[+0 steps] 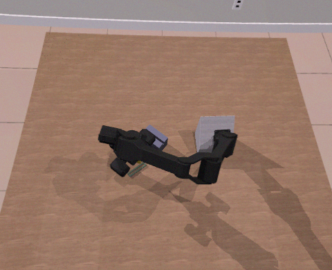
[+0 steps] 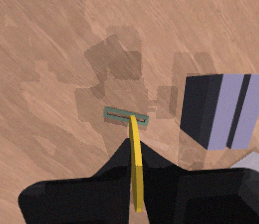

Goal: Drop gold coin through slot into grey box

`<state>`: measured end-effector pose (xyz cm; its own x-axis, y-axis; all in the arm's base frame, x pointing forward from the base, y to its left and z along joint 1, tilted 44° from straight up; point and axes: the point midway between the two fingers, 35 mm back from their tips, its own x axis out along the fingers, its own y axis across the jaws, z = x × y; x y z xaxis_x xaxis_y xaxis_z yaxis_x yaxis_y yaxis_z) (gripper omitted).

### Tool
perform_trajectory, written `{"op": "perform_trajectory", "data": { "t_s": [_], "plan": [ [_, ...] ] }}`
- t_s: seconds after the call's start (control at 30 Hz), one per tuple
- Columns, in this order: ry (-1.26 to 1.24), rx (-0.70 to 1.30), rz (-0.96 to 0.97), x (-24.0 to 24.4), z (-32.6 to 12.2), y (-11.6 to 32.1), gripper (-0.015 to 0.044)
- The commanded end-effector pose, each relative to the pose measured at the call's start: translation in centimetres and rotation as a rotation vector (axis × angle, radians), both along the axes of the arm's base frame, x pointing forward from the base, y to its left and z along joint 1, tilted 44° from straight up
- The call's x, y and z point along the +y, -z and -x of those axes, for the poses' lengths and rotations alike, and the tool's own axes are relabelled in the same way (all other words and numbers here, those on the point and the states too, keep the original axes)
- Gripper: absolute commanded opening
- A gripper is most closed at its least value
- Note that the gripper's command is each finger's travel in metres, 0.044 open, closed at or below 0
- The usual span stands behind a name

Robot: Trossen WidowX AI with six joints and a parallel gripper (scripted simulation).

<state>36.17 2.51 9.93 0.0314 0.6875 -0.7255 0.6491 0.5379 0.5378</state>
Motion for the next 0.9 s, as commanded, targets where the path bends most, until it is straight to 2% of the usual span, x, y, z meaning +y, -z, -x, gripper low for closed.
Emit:
{"op": "perform_trajectory", "data": {
  "t_s": [0.0, 0.87],
  "plan": [
    [0.012, 0.013, 0.002, -0.2, 0.1, 0.1, 0.0],
    [0.015, 0.015, 0.015, -4.6, 3.2, 4.1, 0.0]
  ]
}}
